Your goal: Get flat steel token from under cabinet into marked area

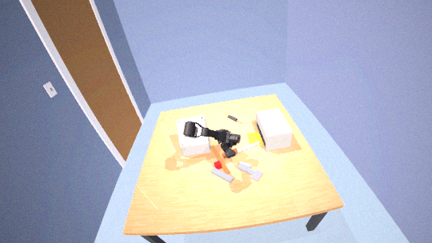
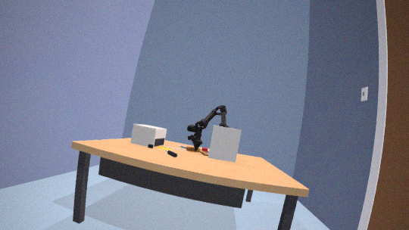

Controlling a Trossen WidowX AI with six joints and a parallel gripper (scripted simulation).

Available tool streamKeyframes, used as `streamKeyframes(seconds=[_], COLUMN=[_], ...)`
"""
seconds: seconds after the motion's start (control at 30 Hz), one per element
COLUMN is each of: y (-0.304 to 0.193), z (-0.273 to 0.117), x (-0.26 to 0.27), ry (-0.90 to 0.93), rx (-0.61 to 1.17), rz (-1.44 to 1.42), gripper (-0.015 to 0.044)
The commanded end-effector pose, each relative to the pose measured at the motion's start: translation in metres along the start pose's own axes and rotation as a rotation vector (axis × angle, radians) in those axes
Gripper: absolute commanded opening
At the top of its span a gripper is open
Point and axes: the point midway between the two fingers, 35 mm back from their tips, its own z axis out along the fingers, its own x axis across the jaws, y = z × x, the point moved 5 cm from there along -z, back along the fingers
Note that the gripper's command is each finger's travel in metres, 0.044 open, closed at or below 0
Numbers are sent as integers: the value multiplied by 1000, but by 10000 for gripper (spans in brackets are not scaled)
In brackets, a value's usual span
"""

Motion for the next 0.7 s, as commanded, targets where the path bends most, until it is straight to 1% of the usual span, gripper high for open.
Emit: streamKeyframes(seconds=[0.0, 0.67], y=[-1, -8], z=[-1, -2], x=[-8, -33], ry=[-2, -4], rx=[-2, -1], rz=[-9, -32], gripper=[0, 0])
